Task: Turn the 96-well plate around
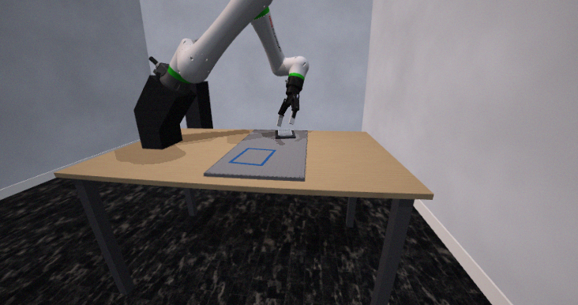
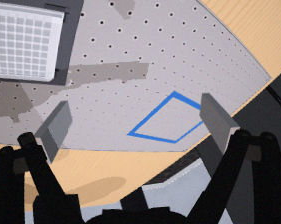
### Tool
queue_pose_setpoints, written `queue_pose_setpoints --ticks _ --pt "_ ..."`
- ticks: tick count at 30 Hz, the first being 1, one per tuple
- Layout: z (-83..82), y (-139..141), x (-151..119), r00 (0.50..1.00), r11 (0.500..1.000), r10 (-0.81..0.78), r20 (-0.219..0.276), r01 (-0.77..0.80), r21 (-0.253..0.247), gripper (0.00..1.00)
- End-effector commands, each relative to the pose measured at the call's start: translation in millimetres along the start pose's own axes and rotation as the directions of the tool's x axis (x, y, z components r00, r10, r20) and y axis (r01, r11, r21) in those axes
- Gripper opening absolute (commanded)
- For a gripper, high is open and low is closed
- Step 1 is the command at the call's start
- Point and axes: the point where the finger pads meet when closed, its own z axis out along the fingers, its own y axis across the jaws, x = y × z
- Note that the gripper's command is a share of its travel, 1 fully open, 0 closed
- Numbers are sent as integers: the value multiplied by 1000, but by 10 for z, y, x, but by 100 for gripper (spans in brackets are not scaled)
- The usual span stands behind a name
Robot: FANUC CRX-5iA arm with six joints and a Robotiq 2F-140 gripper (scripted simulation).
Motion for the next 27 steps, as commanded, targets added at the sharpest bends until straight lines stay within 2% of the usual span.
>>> queue_pose_setpoints --ticks 1,7,13,15,21,27 --pt "-49 -109 60 996 996 -89 -12 89 -15 100" --pt "-142 -309 160 959 959 -281 -33 279 -56 100" --pt "-228 -489 240 886 884 -462 -44 456 -103 100" --pt "-228 -489 240 886 884 -462 -44 456 -103 100" --pt "-352 -735 335 779 775 -625 -41 613 -155 100" --pt "-461 -946 405 645 635 -764 -26 744 -208 100"
